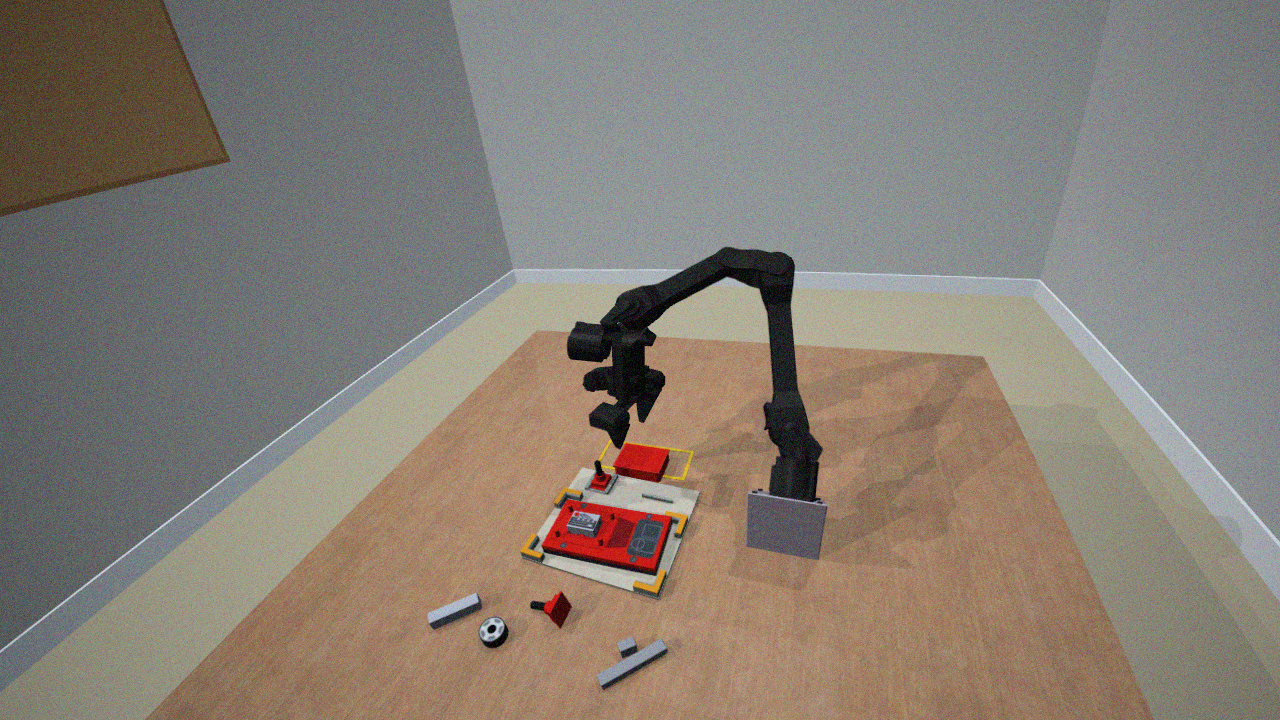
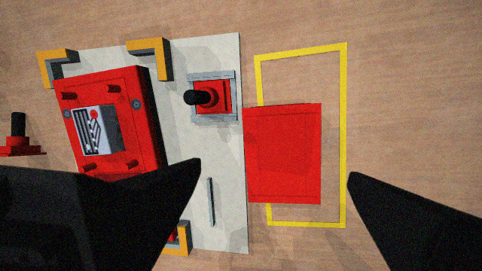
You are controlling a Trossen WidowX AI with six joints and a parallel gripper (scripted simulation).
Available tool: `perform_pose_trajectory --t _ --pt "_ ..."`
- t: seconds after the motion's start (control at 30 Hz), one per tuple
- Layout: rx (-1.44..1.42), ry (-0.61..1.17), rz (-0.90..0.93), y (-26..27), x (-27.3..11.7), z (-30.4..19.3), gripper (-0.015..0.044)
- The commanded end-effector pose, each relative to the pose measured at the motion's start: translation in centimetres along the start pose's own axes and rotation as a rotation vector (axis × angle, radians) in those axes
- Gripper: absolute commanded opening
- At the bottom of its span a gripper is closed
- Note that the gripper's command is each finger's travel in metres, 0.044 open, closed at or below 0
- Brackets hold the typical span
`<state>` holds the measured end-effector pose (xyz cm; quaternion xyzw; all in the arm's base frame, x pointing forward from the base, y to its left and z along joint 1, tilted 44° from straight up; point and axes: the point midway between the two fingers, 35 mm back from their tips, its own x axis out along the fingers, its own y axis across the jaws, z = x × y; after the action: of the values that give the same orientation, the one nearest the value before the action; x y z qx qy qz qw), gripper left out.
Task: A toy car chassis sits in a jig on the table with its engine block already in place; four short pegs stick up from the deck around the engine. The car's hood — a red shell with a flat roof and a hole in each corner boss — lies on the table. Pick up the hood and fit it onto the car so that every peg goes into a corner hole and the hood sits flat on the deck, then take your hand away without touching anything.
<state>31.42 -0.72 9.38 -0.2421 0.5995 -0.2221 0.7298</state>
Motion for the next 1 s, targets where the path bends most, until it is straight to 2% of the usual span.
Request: perform_pose_trajectory --t 0.0,0.97 --pt "-0.138 0.081 -0.074 -0.4 0.7 -1.0 0.0440" --pt "-0.138 0.080 -0.074 -0.5 2.5 -1.1 0.0440"
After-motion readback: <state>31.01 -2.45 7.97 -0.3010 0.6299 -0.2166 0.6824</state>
